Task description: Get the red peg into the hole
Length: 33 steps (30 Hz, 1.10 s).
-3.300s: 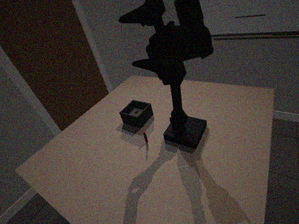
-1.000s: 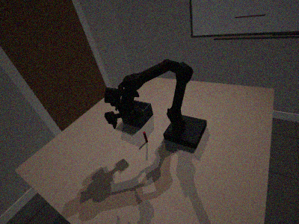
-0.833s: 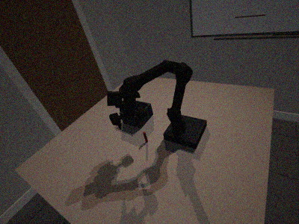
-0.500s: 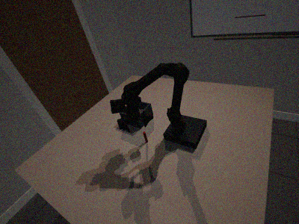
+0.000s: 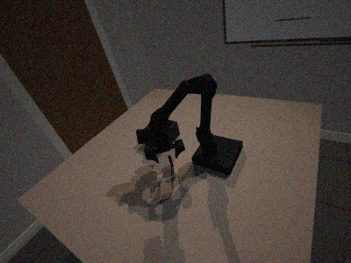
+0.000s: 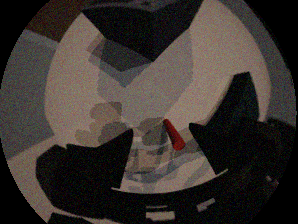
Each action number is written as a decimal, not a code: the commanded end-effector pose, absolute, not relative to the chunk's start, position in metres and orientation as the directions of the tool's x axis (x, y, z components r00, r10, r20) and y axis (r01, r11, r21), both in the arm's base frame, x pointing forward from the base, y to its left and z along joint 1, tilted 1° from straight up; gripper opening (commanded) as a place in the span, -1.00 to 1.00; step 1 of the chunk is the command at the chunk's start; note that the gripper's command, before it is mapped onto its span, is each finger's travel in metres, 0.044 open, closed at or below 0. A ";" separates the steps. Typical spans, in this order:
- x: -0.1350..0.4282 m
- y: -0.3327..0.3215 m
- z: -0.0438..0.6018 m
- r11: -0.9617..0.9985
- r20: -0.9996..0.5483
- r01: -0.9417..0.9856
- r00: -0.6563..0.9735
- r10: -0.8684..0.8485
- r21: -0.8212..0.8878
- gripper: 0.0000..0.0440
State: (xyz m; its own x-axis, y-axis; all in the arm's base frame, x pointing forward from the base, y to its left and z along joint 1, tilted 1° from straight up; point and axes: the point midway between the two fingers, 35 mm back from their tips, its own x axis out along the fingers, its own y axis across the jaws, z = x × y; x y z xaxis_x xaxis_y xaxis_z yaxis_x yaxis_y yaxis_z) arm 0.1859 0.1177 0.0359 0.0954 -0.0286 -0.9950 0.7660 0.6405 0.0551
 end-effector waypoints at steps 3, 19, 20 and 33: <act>0.182 0.117 0.018 0.604 -0.996 0.794 0.091 -0.019 0.061 0.88; 0.177 0.114 0.012 0.560 -0.999 0.828 0.004 0.037 0.024 -0.99; 0.180 0.114 0.015 0.566 -0.999 0.824 0.020 0.033 0.035 -1.00; 0.208 0.097 0.059 0.648 -0.987 0.755 0.156 -0.035 0.096 -1.00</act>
State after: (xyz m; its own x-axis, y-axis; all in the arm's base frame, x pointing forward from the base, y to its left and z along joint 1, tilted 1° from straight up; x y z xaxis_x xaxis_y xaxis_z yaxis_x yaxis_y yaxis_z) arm 0.2021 0.0995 0.0503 0.1307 -0.0251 -0.9911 0.7653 0.6381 0.0847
